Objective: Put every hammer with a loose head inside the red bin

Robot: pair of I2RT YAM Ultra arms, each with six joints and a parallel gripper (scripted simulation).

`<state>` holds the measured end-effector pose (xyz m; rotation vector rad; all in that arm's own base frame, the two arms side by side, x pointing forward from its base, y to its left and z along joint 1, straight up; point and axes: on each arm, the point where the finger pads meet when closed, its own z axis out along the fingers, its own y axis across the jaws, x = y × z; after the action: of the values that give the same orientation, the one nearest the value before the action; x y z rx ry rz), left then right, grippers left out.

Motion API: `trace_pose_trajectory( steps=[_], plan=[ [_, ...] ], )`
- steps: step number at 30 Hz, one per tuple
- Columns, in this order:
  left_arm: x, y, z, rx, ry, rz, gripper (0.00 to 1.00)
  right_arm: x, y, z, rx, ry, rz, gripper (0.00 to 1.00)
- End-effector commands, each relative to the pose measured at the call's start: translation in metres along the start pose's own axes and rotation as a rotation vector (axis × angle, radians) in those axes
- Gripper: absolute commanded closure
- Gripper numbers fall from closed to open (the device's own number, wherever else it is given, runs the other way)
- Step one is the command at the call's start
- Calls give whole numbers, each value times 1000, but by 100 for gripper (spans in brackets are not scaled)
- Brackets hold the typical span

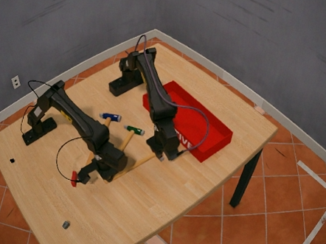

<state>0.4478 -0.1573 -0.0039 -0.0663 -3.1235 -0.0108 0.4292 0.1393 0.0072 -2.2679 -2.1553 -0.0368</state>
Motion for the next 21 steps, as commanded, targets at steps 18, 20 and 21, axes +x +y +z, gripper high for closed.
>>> trace_pose_trajectory(
  steps=[18, 20, 21],
  plan=[
    [-9, -13, 6, 17, -43, 10, 63, -7, -1, -2, -3, -21, -1, 82],
    [-9, -13, 6, 17, -41, 10, 63, -7, -1, -2, -3, -21, -1, 82],
    [-9, -13, 6, 17, -41, 10, 63, -7, -1, -2, -3, -21, -1, 82]
  ],
)
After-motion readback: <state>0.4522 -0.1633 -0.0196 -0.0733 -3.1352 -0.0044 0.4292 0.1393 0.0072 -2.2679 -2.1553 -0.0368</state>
